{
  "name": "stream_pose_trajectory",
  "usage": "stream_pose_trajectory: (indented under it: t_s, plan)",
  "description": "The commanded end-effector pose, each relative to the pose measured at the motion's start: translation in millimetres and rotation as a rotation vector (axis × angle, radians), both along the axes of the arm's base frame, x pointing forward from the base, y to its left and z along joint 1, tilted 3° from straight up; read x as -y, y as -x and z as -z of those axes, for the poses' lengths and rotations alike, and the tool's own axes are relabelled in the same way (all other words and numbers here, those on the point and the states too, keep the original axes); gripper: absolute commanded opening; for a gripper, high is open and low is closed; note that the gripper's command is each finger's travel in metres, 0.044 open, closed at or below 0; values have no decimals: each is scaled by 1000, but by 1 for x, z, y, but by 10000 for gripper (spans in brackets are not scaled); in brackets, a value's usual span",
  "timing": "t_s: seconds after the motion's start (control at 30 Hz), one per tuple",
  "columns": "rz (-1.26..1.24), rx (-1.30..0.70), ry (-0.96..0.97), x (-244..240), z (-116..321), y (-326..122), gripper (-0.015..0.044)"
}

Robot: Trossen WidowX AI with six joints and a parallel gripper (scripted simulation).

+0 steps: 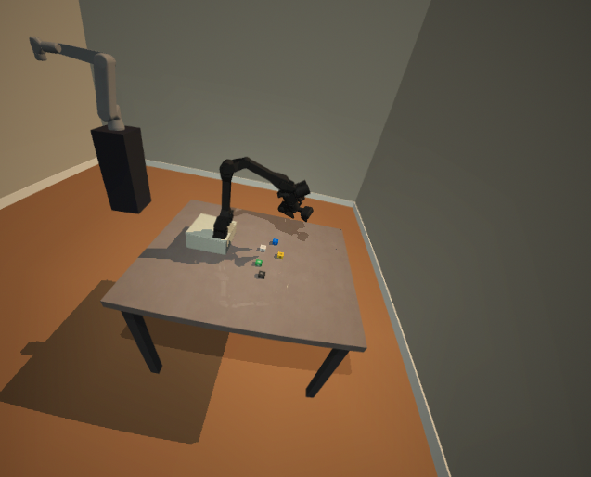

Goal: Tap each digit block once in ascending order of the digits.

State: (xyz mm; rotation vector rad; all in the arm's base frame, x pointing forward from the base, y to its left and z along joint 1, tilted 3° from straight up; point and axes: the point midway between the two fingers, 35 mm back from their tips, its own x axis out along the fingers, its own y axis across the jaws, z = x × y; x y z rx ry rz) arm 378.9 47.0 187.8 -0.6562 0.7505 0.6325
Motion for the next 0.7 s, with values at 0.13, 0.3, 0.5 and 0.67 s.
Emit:
stream_pose_trajectory:
  t_s: [0.13, 0.3, 0.5, 0.67]
  plan:
    - [543, -354, -21, 139, 64, 52, 400]
    - [897, -590, -74, 206, 94, 120, 400]
    - [990, -655, -94, 220, 101, 141, 400]
    - [990, -655, -94, 220, 101, 141, 400]
